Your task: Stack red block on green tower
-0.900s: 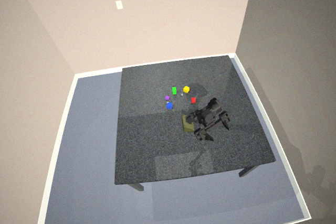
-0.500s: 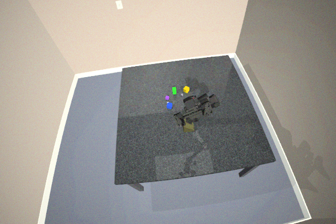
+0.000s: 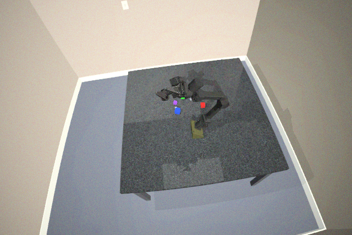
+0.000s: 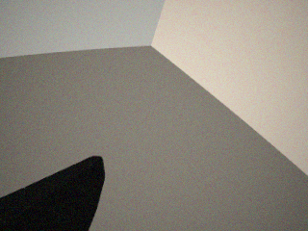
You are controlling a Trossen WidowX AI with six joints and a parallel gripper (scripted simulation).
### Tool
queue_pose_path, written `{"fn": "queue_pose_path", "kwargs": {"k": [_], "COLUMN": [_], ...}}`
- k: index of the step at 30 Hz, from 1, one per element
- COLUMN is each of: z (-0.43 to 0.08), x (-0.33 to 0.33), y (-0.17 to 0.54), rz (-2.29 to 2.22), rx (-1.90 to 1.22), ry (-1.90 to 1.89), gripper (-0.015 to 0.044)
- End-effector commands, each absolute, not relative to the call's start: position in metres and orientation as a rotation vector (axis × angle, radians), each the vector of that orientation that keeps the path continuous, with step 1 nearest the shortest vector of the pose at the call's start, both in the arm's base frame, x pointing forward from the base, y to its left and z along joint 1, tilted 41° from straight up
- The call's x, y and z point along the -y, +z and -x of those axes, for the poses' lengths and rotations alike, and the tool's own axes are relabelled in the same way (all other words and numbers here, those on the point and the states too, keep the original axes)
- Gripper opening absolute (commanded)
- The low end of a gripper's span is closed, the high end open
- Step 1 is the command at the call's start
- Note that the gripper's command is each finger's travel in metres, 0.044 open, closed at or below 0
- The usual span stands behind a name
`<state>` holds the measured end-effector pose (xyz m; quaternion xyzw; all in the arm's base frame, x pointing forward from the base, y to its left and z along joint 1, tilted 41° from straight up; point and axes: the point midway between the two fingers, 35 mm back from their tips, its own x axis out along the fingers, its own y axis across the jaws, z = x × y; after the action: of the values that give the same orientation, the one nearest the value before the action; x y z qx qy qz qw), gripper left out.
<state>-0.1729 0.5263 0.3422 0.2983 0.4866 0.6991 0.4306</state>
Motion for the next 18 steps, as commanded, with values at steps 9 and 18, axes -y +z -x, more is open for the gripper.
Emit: {"fn": "queue_pose_path", "kwargs": {"k": [9,18], "z": [-0.013,-0.139], "x": [-0.525,-0.461], "y": [0.256,0.190], "rz": [-0.544,-0.336], "rx": [-1.046,-0.993], "ry": [1.197,0.776], "gripper": [0.0440,0.0440]}}
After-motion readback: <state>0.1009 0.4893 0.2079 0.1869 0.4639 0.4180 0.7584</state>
